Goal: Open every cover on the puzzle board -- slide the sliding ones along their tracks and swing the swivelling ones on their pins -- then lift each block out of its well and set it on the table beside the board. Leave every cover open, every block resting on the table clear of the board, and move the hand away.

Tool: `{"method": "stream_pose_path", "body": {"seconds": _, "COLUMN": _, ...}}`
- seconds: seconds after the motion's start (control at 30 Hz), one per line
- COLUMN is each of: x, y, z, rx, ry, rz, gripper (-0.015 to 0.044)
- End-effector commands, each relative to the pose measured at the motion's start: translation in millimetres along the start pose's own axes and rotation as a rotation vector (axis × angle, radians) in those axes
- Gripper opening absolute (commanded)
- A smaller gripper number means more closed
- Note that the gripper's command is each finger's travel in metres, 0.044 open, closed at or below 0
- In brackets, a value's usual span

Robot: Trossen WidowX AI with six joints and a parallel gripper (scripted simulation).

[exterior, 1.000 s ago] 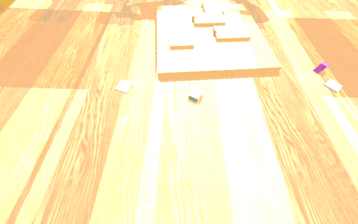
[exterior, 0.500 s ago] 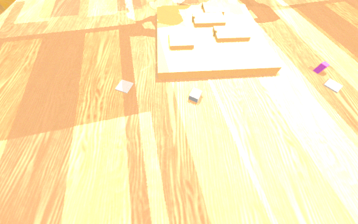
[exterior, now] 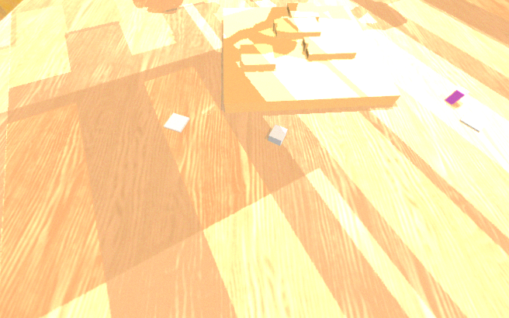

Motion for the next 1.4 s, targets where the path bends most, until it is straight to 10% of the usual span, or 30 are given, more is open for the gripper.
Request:
{"method": "stream_pose_path", "body": {"seconds": 0.0, "x": 10, "y": -2, "z": 17, "rx": 0.114, "ry": 0.041, "rz": 0.007, "gripper": 0.0000}}
{"method": "stream_pose_path", "body": {"seconds": 1.37, "x": 90, "y": -109, "z": 165, "rx": 1.283, "ry": 0.438, "rz": 0.109, "gripper": 0.0000}}
Point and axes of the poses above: the point midway between the two fingers, 35 mm back from their tips, its own x axis back along the fingers, its own z axis across the jaws, y = z × x, the point moved 1 cm from there along x, back along the fingers, and after that the axes turned 3 degrees about x, right-handed, at the moved point
